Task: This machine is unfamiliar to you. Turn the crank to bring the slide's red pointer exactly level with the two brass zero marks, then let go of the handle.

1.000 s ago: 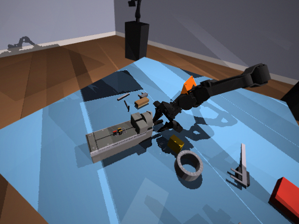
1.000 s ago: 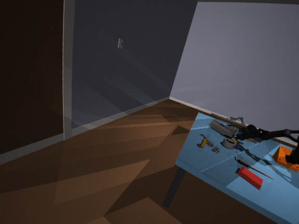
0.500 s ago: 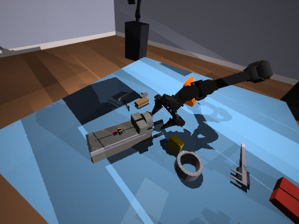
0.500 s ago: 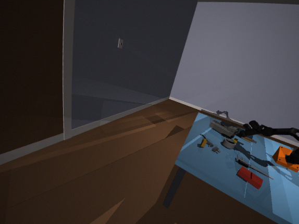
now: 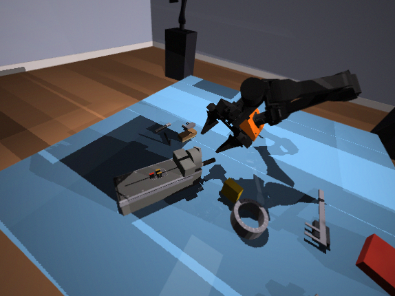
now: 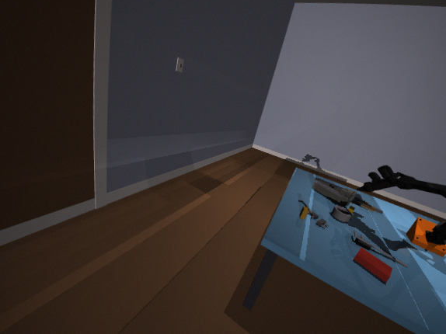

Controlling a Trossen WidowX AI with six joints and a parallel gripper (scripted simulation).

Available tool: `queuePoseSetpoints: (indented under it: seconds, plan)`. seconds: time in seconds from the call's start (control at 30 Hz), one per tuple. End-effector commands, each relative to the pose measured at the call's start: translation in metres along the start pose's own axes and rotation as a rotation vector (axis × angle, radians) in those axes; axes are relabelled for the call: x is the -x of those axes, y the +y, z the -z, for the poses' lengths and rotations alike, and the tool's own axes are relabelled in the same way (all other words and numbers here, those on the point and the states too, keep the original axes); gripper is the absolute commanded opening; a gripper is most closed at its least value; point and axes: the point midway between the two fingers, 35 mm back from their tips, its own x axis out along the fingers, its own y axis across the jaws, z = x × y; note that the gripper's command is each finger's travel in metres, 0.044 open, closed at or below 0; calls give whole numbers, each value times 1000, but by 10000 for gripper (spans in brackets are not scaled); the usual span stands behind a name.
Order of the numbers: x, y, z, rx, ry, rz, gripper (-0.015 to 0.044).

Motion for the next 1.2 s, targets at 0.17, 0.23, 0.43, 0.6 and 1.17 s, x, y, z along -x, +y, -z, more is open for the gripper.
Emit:
queuePoseSetpoints:
  seconds: [0.17, 0.23, 0.43, 0.6, 1.17]
  plan:
    - [24, 0, -26, 16, -1, -17, 440]
    - [18, -1, -34, 36, 7, -34, 440]
    - [3, -3, -56, 96, 29, -88, 440]
    - [-11, -7, -73, 146, 42, -134, 440]
    - [-57, -28, -109, 283, 60, -271, 440]
